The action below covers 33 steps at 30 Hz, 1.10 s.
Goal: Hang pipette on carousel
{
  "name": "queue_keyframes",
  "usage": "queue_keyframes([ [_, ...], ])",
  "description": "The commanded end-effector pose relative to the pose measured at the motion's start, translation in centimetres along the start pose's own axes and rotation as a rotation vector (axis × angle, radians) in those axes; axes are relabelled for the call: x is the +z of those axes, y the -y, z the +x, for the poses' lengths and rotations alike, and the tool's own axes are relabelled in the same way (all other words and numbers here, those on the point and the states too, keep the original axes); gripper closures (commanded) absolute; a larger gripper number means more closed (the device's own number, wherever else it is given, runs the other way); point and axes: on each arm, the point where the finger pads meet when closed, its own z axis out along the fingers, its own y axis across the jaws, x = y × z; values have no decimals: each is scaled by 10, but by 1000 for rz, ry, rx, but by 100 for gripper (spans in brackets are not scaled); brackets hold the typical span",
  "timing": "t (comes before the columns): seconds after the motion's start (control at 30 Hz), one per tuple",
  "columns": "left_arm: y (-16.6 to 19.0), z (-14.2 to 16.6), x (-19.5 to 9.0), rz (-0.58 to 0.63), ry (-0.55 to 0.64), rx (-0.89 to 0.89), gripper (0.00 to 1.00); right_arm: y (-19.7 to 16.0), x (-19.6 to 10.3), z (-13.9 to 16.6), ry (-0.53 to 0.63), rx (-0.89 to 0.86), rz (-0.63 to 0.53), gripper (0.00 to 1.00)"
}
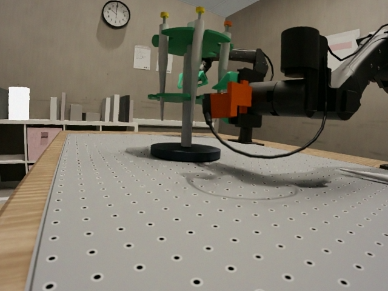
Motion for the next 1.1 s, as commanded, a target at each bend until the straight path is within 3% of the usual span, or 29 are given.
queue_keyframes([
  [0.0, 23, -1, -17, 19, 6, 63, 51, 4, -1, -5, 23, -8, -2, 0],
  [0.77, 22, 0, -72, 16, 6, 59, 51, 4, -1, -5, 23, -8, -2, 0],
  [1.07, 32, -1, -79, 22, -1, 89, 51, 4, -1, -5, 23, -8, -2, 0],
])
